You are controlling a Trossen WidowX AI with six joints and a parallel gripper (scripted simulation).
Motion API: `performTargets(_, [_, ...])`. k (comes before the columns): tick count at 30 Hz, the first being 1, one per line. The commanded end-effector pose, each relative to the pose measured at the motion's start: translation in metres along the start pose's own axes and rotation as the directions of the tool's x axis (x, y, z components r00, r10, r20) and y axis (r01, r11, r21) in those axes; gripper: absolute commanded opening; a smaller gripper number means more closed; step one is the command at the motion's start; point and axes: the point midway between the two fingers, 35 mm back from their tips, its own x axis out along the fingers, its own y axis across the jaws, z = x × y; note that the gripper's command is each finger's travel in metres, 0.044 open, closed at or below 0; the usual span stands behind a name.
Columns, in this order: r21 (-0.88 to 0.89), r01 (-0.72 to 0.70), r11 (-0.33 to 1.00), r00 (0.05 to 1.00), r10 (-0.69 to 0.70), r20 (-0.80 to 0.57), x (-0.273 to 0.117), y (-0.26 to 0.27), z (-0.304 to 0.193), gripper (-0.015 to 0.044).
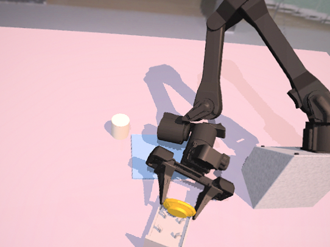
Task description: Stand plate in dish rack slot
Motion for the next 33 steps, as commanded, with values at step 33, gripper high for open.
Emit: performTargets(33, [0.114,-0.051,0.992,0.998,0.054,-0.027,-0.019,-0.043,0.109,0.04])
